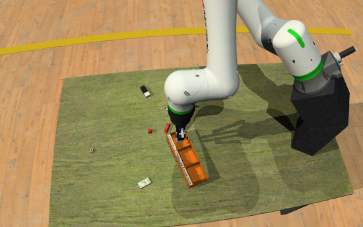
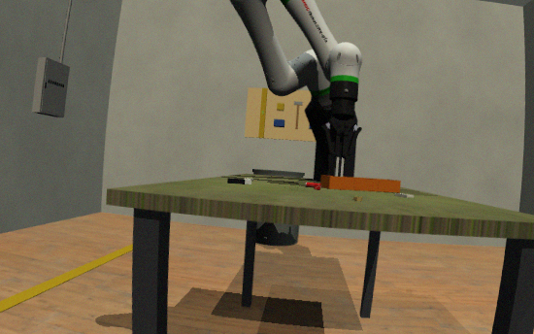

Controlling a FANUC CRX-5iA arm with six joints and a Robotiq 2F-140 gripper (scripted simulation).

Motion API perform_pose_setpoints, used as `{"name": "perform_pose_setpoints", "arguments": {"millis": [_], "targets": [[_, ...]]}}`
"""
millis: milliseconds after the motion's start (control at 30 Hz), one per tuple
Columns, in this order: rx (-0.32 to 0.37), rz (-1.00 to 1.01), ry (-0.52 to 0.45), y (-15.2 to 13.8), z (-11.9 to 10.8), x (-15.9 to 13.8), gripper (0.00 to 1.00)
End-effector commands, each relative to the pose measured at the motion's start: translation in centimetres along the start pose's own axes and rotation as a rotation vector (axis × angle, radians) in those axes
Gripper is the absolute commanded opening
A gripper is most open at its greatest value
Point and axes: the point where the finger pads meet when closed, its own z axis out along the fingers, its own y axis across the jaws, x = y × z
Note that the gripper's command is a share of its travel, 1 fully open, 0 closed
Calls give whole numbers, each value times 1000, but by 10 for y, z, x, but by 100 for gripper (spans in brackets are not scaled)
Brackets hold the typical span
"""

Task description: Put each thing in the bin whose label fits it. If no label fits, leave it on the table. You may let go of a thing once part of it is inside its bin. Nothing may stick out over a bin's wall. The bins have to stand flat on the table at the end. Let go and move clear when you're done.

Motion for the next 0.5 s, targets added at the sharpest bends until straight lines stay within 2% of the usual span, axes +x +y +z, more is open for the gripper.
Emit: {"name": "perform_pose_setpoints", "arguments": {"millis": [0,133,267,467], "targets": [[0,0,-1,0,-6,0,15],[0,0,-1,0,-12,0,15],[0,0,-1,0,-28,0,15],[0,0,-1,0,-35,0,15]]}}
